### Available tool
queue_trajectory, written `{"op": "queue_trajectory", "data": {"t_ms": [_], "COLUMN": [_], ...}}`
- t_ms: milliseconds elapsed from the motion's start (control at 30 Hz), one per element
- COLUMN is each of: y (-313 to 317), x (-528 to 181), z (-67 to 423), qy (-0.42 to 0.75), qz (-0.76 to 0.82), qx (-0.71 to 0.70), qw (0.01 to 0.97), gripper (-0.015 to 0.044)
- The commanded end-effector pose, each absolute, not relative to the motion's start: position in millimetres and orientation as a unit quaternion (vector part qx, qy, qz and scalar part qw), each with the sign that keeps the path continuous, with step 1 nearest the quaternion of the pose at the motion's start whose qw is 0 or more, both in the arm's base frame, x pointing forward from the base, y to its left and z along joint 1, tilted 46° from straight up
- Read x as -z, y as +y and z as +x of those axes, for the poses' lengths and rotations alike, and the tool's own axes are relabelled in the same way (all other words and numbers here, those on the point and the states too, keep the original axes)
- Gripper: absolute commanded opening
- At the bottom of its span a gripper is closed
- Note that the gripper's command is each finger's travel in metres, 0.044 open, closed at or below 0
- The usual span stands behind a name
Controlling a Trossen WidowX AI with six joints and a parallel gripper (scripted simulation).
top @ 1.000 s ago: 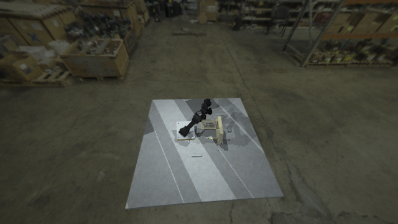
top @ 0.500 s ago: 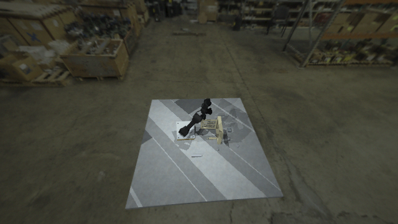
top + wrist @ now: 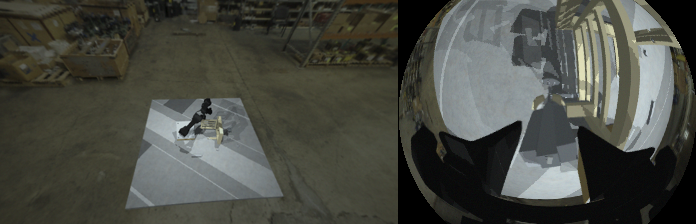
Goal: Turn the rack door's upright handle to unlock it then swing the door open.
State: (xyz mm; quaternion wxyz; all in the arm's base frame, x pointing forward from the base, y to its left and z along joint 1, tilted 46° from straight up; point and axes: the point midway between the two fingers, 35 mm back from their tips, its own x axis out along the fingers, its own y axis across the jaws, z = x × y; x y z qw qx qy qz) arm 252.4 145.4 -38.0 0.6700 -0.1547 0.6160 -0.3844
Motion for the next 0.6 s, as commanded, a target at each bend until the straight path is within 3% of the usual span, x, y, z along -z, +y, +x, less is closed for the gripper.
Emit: {"op": "queue_trajectory", "data": {"t_ms": [0, 567], "y": [151.1, 166.9], "x": [34.4, 19.6], "z": [254.5, 256.3], "qy": [0.615, 0.615], "qz": [-0.15, -0.15], "qx": [0.384, 0.384], "qw": [0.672, 0.672], "gripper": [0.0295, 0.0295]}}
